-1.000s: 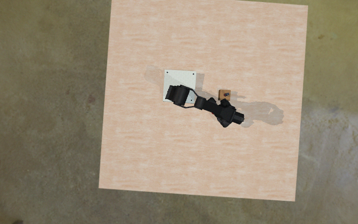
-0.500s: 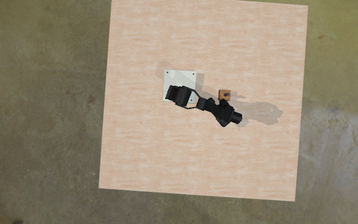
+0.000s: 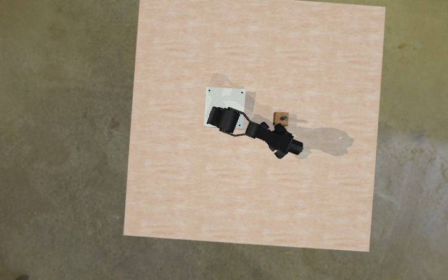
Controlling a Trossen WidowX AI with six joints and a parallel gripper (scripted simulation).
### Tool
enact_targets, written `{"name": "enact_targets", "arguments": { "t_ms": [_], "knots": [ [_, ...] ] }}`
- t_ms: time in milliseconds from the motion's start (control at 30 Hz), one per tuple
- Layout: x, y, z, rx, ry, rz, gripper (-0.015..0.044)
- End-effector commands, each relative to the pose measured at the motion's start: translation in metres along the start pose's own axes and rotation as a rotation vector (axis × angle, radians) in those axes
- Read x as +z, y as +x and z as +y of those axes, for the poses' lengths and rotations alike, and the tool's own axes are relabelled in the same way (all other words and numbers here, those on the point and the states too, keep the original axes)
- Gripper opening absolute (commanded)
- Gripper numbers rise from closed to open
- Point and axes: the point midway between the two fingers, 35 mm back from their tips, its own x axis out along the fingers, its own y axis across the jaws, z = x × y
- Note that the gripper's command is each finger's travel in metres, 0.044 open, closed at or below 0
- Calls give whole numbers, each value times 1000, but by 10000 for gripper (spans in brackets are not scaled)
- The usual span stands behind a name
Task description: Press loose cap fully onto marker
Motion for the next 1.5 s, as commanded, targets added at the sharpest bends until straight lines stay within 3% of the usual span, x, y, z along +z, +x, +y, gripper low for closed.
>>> {"name": "enact_targets", "arguments": {
  "t_ms": [0,700,1467],
  "knots": [
    [1,-9,-1,-2,-3,-6,0],
    [2,-60,0,-3,-2,-6,0],
    [75,-100,15,-3,0,-15,0]
  ]
}}
